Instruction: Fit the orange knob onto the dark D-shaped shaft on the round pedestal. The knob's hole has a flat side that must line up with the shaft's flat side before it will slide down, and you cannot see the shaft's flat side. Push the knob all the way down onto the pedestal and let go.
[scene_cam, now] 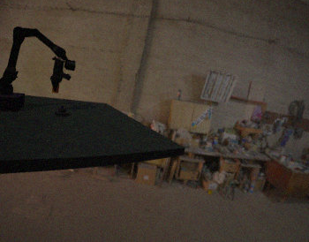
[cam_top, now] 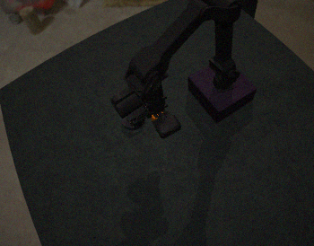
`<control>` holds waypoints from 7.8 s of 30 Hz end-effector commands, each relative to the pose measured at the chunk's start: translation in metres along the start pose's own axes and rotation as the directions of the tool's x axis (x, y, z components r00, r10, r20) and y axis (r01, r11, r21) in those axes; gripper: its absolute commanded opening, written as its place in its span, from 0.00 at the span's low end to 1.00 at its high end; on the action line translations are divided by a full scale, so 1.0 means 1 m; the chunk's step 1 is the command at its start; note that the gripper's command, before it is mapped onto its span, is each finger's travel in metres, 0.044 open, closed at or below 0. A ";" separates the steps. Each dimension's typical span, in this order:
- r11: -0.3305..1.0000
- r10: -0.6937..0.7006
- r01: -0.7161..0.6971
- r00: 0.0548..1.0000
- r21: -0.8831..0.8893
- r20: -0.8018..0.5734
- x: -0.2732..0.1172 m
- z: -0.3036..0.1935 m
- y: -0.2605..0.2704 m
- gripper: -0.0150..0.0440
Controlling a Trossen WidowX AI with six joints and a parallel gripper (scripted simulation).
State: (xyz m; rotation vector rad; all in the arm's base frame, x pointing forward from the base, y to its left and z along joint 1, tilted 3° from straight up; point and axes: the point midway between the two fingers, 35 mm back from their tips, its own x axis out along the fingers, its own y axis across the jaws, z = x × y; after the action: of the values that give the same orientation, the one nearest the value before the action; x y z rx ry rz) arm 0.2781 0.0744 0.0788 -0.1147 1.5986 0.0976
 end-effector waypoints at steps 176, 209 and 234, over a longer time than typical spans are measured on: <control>0.804 -0.016 0.024 1.000 -0.594 0.019 0.059 0.058 -0.121 0.25; 0.663 -0.016 0.025 1.000 -0.748 0.020 0.058 0.063 -0.123 0.25; 0.495 -0.016 0.025 1.000 -0.868 0.019 0.056 0.059 -0.121 0.25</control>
State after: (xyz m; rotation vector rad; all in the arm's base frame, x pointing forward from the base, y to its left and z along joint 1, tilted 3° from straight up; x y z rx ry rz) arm 0.3525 -0.0384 0.0224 -0.8840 1.4101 0.8618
